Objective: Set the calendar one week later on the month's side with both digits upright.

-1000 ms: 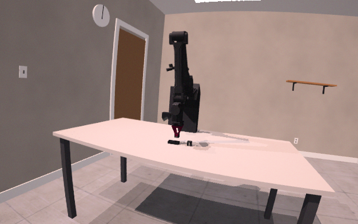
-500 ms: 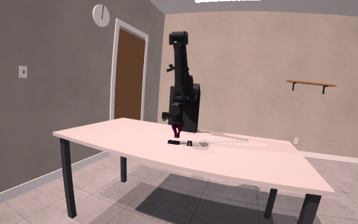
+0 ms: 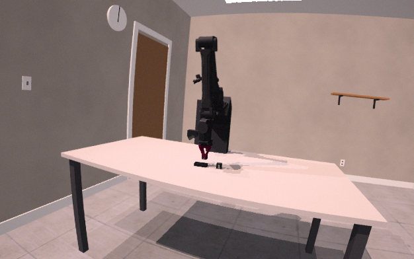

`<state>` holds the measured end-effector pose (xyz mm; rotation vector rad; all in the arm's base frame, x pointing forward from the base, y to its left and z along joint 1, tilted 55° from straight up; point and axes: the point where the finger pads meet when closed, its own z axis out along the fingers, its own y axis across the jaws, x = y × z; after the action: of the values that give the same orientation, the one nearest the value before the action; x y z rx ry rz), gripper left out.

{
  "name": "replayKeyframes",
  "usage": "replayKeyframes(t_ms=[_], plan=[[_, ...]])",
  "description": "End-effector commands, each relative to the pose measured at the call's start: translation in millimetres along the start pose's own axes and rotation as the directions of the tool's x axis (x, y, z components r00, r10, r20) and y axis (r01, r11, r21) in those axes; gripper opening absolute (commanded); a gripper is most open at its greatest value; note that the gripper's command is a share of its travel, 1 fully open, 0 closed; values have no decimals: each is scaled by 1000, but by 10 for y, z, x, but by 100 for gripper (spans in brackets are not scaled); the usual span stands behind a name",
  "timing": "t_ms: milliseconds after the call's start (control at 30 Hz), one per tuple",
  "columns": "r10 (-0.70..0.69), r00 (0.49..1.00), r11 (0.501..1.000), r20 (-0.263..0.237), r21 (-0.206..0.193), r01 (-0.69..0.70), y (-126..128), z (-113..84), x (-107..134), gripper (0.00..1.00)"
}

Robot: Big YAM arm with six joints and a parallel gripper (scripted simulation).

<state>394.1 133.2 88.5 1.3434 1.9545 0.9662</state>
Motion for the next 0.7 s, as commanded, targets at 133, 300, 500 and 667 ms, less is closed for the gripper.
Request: replayKeyframes(t_ms=[133,300,500,667], plan=[[18,1000,1000,13,-25,-18,49,-40,-70,25],[18,1000,1000,13,-25,-17,49,-40,-70,25],[15,1000,1000,12,-26,-15,51,-42,-77,25],[11,1000,1000,12,-26,-11,55,-45,-92,25]])
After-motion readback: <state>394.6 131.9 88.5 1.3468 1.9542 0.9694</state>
